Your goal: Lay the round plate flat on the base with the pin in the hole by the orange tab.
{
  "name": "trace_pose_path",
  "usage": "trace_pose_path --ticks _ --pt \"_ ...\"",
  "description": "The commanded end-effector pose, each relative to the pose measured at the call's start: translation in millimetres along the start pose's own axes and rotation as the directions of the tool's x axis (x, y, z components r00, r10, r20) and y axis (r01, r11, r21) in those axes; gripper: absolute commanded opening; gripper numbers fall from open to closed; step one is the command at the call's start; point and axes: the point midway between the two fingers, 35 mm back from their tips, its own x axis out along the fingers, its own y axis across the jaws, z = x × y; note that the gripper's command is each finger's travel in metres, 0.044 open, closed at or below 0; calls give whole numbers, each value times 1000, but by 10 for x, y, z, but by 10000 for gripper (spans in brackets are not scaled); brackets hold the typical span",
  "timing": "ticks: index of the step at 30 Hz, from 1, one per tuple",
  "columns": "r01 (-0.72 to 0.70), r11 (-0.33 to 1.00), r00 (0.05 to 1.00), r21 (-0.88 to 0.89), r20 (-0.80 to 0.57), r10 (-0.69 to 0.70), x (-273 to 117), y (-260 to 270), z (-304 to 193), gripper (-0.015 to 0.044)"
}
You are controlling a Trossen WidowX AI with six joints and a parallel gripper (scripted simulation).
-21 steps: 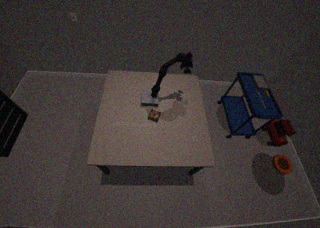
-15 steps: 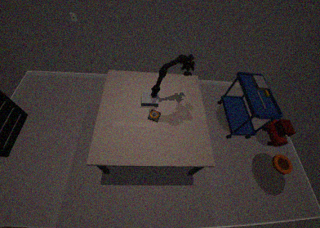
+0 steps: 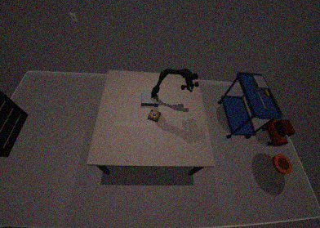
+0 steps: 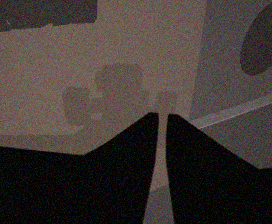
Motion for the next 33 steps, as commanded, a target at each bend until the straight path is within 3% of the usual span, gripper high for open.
trace_pose_path --ticks 1,5,8,11,13,17,23,27,30,33 --pt "-87 936 994 342 -32 104 311 366 -543 0" --pt "-116 834 985 540 -43 164 460 635 -863 0" --pt "-123 641 970 758 -45 239 613 1038 -1240 0" --pt "-105 451 955 886 -36 293 701 1389 -1498 0" --pt "-96 392 951 915 -32 308 722 1495 -1565 0" --pt "-17 39 924 999 1 381 798 2120 -1879 0" --pt "122 -322 898 939 34 438 804 2784 -2095 0" --pt "263 -614 874 744 85 478 767 3441 -2173 0" --pt "305 -698 867 648 115 485 749 3677 -2162 0" --pt "388 -828 854 404 181 488 696 4167 -2083 0"
